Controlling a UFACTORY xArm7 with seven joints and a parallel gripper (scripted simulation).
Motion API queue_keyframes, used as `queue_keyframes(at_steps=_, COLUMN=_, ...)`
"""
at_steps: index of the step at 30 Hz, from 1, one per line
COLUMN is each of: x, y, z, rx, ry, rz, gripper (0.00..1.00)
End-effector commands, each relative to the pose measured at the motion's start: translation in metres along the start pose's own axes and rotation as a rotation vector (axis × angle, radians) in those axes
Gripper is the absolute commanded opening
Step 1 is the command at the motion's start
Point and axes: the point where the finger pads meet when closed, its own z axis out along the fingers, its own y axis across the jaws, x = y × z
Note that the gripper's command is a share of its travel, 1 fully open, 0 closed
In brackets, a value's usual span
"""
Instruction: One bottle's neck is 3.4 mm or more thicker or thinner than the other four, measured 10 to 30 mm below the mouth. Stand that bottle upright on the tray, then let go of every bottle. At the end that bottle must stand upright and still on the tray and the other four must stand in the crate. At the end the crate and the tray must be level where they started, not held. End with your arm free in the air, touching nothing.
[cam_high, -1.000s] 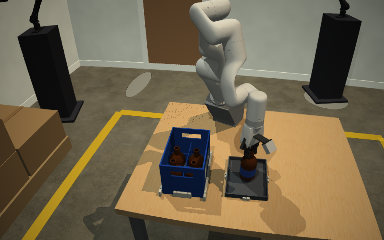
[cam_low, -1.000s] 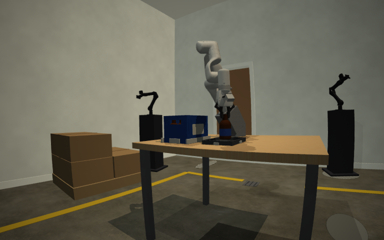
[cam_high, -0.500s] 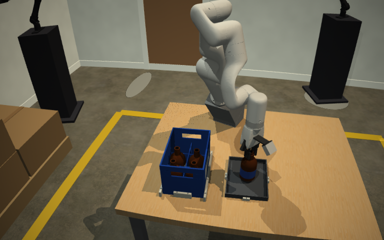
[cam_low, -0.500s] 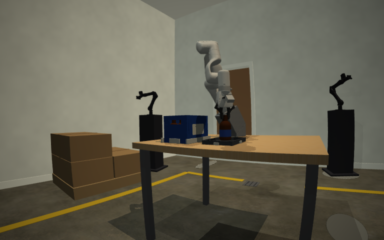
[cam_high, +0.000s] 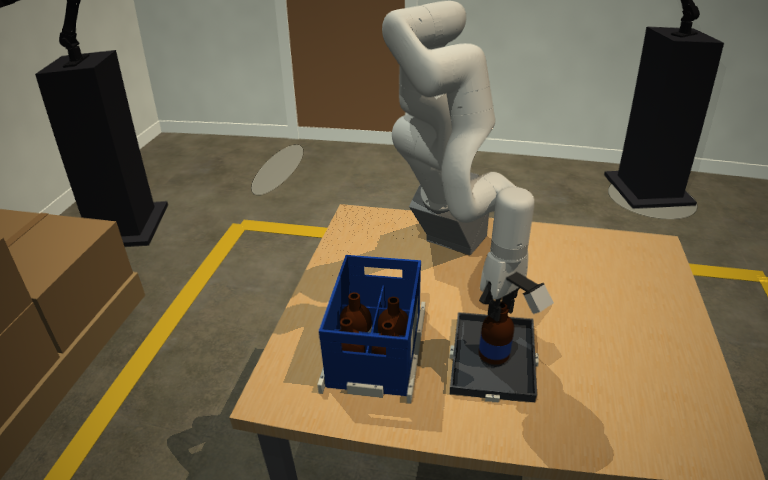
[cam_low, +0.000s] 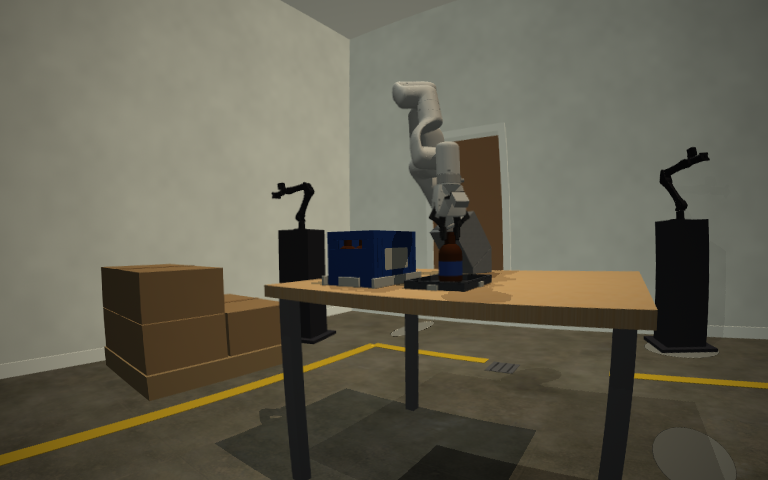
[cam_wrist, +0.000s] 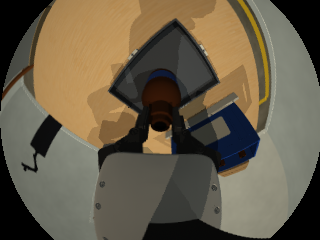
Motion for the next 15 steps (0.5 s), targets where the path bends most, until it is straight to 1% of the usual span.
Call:
queue_keyframes(at_steps=1, x=0.0013, y=0.0, z=0.0006, rx=-0.001, ry=0.003, rz=-0.001, gripper=0.0)
queue_keyframes(at_steps=15, x=0.0013, y=0.0, z=0.0034, rx=-0.001, ry=0.003, rz=-0.001, gripper=0.0)
